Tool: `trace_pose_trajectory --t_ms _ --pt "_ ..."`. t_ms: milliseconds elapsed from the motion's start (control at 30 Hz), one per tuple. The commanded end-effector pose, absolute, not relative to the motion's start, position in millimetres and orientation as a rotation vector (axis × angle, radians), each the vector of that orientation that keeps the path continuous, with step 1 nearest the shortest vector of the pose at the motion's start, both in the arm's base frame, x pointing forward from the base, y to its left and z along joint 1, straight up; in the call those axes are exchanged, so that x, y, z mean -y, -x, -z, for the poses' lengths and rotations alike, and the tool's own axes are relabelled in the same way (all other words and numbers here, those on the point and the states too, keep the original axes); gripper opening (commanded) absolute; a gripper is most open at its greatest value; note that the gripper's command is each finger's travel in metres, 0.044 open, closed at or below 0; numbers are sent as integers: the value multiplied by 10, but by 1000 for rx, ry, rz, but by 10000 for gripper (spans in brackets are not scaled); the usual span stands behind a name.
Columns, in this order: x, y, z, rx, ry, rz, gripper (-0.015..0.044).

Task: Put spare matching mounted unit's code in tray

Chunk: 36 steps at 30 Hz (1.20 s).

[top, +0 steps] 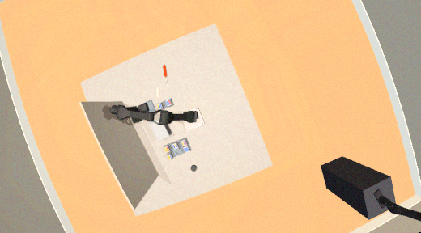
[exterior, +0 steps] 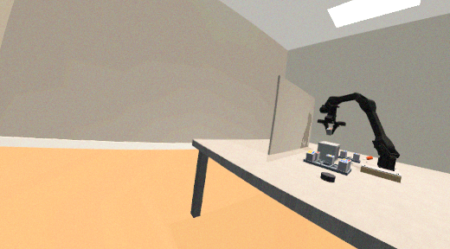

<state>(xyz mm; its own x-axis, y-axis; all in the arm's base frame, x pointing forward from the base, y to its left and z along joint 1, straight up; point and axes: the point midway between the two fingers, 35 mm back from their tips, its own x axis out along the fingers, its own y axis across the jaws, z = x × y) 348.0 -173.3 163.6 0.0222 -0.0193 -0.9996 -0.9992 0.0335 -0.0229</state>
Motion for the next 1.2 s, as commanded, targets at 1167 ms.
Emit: trace_pose_trajectory --t_ms 1167 --pt "1758 -3526 -1344 -1220 1213 -1164 0"
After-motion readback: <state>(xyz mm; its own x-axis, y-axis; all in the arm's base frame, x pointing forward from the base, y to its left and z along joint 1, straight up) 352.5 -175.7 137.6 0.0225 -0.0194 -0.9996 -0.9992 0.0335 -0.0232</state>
